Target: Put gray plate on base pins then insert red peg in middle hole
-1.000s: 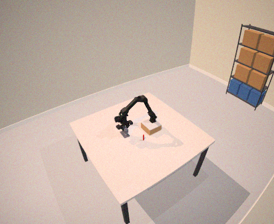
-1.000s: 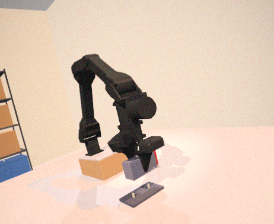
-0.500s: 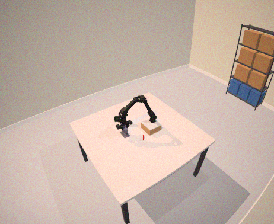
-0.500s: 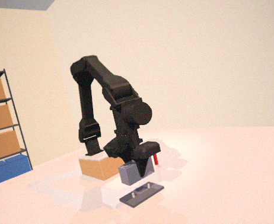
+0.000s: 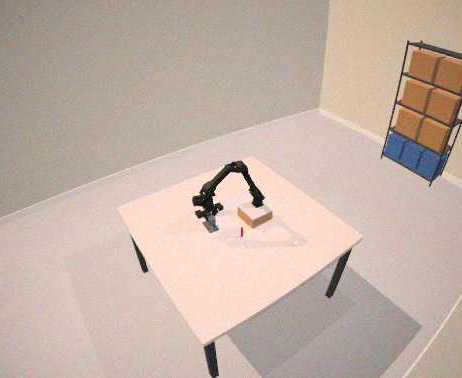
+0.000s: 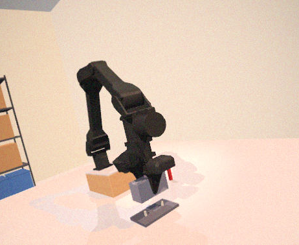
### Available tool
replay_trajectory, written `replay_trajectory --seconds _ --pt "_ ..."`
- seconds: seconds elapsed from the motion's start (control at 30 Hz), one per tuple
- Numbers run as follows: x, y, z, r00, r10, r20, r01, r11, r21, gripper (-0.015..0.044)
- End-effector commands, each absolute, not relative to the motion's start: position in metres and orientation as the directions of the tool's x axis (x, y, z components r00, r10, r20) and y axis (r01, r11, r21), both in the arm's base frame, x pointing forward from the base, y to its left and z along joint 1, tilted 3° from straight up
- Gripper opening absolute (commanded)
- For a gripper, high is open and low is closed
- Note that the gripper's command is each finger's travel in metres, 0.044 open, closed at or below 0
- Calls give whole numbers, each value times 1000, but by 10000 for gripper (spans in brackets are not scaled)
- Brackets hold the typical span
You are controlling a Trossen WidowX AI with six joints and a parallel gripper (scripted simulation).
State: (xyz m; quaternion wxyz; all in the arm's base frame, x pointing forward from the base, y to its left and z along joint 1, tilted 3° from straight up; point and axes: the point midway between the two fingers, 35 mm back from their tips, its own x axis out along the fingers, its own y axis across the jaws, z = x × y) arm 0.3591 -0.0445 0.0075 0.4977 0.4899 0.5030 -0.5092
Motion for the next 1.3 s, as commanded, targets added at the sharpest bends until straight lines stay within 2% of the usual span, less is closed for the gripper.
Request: replay_trajectory --seconds 0.0,1.27 --pt "359 -45 7 -26 -17 -1000 1000 5 -26 0" --pt "358 -47 -34 -26 -17 -1000 1000 5 -26 0"
